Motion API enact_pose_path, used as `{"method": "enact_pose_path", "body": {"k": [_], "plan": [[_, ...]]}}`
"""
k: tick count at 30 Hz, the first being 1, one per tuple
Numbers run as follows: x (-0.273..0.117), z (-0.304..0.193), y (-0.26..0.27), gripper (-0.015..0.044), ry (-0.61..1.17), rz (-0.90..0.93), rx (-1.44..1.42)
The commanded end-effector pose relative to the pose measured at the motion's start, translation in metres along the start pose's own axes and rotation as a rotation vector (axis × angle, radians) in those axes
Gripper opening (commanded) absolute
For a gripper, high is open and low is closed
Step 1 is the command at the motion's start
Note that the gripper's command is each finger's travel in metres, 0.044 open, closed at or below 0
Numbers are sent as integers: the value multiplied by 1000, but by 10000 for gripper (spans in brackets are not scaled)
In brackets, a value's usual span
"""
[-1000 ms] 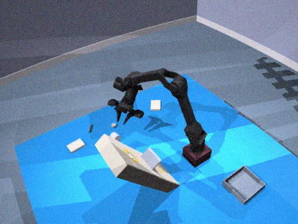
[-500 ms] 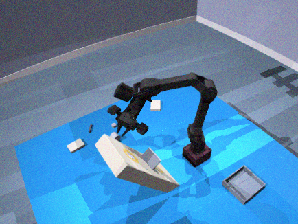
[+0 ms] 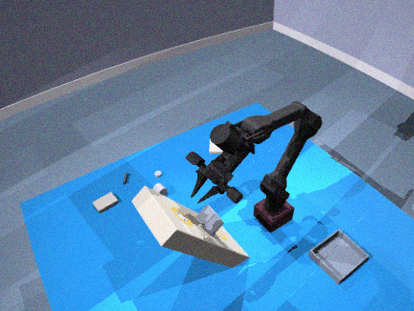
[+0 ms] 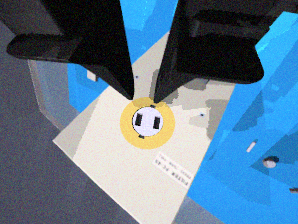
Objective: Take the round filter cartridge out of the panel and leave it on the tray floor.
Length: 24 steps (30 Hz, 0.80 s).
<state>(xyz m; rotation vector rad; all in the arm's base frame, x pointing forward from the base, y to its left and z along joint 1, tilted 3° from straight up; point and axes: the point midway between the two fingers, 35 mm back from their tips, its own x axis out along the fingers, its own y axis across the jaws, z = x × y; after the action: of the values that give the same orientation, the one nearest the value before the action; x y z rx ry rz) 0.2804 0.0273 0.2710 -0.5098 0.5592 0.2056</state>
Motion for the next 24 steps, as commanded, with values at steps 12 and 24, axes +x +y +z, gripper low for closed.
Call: {"method": "enact_pose_path", "body": {"k": [12,24], "plan": [[7,4,5,102,-20,-12,26],[27,5,4,102,-22,-12,26]]}}
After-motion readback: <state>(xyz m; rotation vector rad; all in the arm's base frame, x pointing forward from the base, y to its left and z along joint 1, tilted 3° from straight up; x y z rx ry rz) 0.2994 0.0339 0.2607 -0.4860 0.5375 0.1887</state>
